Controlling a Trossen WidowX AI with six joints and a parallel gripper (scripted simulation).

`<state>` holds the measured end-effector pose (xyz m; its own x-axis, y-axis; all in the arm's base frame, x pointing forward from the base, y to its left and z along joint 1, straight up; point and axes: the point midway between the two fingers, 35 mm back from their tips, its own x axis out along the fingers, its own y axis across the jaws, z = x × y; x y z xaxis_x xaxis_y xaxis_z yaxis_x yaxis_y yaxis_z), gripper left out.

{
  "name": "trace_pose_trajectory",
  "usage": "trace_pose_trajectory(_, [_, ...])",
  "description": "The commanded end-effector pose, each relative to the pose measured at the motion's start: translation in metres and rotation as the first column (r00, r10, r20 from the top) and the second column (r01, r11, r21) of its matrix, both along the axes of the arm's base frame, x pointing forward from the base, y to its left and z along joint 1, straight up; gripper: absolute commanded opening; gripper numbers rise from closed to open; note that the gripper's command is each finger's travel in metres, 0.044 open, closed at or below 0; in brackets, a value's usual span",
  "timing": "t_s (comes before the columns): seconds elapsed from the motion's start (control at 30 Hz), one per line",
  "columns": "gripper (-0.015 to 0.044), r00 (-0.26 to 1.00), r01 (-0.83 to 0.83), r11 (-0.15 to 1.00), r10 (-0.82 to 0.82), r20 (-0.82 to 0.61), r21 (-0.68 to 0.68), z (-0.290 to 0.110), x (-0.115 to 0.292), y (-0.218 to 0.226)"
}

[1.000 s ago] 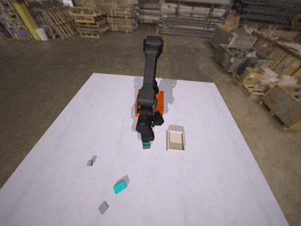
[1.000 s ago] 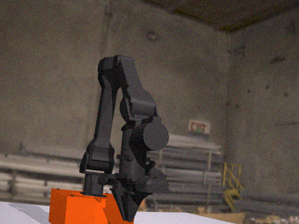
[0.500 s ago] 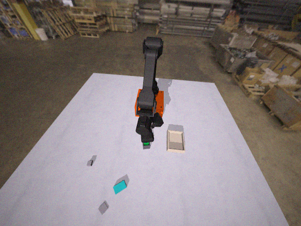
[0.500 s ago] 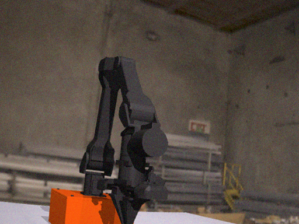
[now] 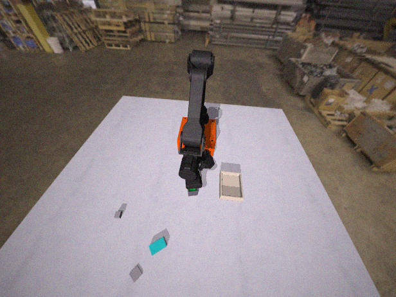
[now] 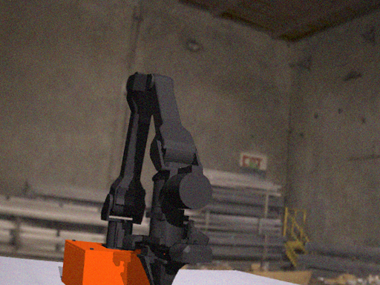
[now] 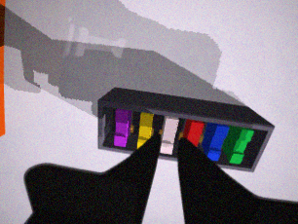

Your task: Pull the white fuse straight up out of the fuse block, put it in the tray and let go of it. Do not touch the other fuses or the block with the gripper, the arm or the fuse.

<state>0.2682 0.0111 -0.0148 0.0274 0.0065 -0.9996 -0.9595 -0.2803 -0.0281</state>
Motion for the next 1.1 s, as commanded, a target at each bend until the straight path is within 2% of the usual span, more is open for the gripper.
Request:
trace_pose_trajectory(0.0, [0.0065,1.0,-0.005,1.0,0.005,0.002,-0.004,-0.003,0.0,-0.001])
trace_pose_trajectory(0.9, [0.0065,1.0,-0.005,1.0,0.005,0.002,-0.004,-0.013,0.0,-0.001])
trace_pose_trajectory(1.07, [0.0031,1.0,0.0,1.0,0.0,-0.002,0.0,-0.012,0.0,0.0])
